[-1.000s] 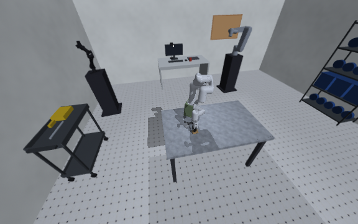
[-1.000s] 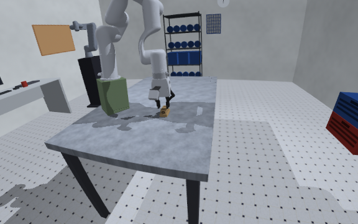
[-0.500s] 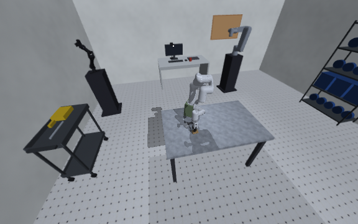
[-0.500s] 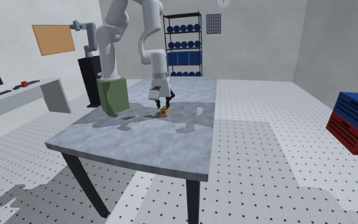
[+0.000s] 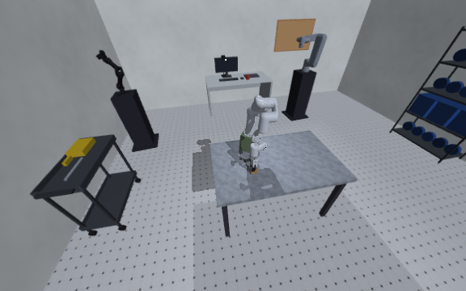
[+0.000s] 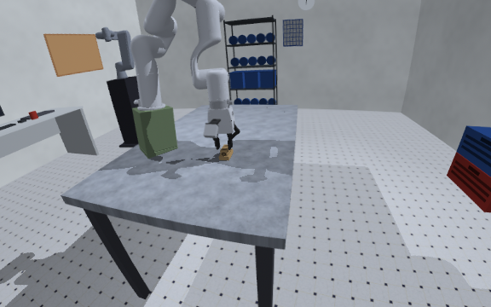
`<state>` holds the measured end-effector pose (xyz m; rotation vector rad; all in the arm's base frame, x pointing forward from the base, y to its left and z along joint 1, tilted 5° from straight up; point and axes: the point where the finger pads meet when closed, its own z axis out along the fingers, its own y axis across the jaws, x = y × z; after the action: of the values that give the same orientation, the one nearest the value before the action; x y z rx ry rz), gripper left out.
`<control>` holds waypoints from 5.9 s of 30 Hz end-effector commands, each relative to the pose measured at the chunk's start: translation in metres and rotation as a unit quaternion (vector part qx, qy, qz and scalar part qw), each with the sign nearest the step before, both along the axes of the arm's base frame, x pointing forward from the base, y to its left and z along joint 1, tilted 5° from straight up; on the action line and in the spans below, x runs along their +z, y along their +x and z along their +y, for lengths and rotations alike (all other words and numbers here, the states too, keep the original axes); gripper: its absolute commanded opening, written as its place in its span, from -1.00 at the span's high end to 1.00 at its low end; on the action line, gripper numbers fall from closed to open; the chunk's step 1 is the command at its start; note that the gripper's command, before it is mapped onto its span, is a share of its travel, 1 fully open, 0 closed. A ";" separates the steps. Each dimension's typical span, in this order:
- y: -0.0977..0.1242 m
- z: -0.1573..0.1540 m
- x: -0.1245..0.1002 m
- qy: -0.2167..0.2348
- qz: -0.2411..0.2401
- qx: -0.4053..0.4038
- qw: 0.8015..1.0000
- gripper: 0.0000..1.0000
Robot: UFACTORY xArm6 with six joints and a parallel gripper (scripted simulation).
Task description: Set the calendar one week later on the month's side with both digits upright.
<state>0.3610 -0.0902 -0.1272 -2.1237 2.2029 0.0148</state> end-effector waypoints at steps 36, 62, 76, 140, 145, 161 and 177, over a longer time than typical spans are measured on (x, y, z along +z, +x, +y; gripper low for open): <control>0.003 0.001 -0.022 0.000 -0.002 0.000 1.000 0.05; 0.003 0.001 -0.022 0.000 -0.002 0.000 1.000 0.47; 0.003 0.001 -0.022 0.000 -0.002 0.000 1.000 0.47; -0.003 -0.005 0.077 0.000 -0.002 0.000 1.000 0.47; -0.003 -0.005 0.077 0.000 -0.001 -0.009 1.000 0.47; -0.003 -0.005 0.077 0.009 0.009 -0.173 0.985 0.47; -0.004 -0.005 0.077 0.020 0.022 -0.376 0.926 0.47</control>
<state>0.3561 -0.0949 -0.0508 -1.3164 2.7378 0.0601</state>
